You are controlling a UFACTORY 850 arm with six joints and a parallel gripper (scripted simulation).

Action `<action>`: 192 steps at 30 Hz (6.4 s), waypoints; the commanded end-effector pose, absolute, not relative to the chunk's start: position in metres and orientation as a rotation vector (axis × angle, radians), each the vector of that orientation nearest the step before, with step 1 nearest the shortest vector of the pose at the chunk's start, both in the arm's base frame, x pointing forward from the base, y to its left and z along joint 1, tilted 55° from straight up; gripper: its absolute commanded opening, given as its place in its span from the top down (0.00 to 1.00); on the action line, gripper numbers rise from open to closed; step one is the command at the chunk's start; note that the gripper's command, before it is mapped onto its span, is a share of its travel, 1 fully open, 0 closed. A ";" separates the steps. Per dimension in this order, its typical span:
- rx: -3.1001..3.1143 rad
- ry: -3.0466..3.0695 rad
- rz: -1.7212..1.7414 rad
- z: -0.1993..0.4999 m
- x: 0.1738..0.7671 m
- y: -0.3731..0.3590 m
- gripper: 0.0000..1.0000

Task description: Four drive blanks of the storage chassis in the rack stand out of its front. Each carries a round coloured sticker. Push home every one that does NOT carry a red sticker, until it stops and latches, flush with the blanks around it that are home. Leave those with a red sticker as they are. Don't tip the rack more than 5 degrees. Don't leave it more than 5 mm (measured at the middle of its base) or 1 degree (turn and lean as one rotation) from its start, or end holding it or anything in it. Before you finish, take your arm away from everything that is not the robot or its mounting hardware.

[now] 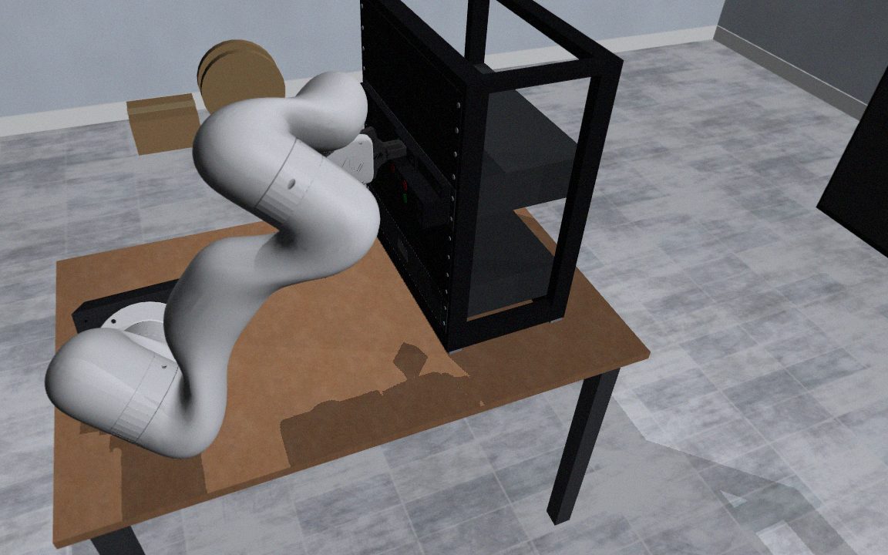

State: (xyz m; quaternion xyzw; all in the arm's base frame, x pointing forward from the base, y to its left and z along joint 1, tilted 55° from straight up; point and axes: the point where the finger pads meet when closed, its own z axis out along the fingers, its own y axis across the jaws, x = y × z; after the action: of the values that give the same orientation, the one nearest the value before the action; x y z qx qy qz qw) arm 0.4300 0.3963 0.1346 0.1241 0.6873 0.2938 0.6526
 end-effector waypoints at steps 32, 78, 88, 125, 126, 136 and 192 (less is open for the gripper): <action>0.282 1.558 0.669 0.136 0.436 0.399 1.00; 0.282 1.558 0.669 0.134 0.357 0.379 1.00; 0.282 1.558 0.669 0.133 0.346 0.376 1.00; 0.282 1.558 0.669 0.187 0.367 0.265 1.00; 0.282 1.558 0.669 0.187 0.367 0.265 1.00; 0.282 1.558 0.669 0.188 0.379 0.266 1.00; 0.282 1.558 0.669 0.189 0.431 0.279 1.00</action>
State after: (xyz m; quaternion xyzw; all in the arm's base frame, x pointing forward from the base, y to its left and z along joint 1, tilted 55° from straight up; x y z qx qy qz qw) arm 0.4297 0.2782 0.1888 0.1240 0.6871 0.2941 0.6527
